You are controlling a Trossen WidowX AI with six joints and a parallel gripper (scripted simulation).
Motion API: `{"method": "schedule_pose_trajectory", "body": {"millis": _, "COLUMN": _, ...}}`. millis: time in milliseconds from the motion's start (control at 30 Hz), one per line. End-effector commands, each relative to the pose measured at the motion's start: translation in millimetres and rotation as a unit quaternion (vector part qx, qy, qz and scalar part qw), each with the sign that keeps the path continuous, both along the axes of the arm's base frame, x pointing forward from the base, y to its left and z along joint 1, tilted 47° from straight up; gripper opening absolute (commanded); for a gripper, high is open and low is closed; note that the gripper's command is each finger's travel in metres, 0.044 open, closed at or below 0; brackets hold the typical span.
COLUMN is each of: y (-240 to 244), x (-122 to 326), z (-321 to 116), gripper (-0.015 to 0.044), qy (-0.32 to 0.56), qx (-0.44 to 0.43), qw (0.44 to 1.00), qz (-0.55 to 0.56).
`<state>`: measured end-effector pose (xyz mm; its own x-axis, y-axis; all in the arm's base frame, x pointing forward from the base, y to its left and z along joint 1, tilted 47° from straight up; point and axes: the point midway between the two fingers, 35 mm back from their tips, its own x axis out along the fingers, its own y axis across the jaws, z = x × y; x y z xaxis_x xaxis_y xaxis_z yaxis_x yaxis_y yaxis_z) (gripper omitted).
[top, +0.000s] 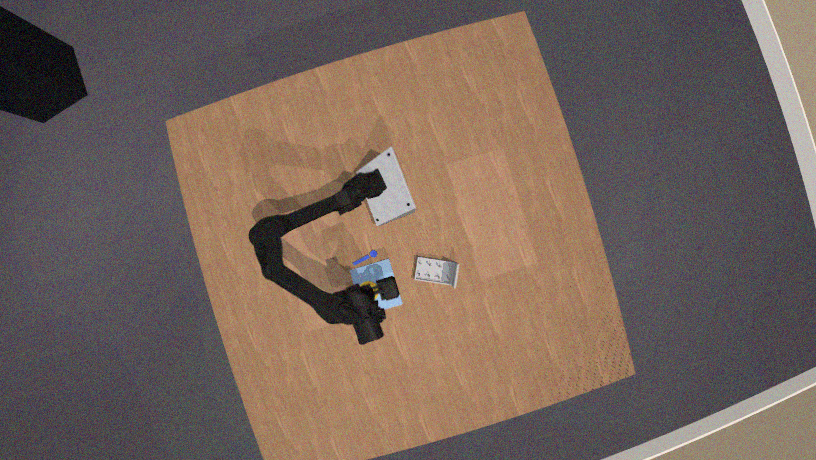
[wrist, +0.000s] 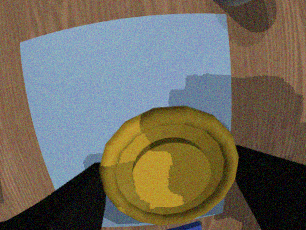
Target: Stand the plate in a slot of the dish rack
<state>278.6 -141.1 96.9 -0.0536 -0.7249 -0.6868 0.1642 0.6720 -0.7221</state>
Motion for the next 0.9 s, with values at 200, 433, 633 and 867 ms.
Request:
{"method": "schedule_pose_trajectory", "body": {"millis": 200, "y": 38.1, "x": 12.0, "z": 32.8, "gripper": 0.0, "qy": -0.01, "qx": 0.007, "qw": 1.0, "qz": 0.009}}
{"method": "schedule_pose_trajectory", "body": {"millis": 433, "y": 62.6, "x": 16.1, "z": 54.5, "gripper": 0.0, "qy": -0.013, "qx": 0.008, "qw": 1.0, "qz": 0.014}}
{"method": "schedule_pose_trajectory", "body": {"millis": 633, "y": 82.2, "x": 17.9, "z": 72.6, "gripper": 0.0, "qy": -0.015, "qx": 0.007, "qw": 1.0, "qz": 0.018}}
{"method": "schedule_pose_trajectory", "body": {"millis": 867, "y": 101.5, "x": 19.3, "z": 92.1, "gripper": 0.0, "qy": -0.017, "qx": 0.005, "qw": 1.0, "qz": 0.022}}
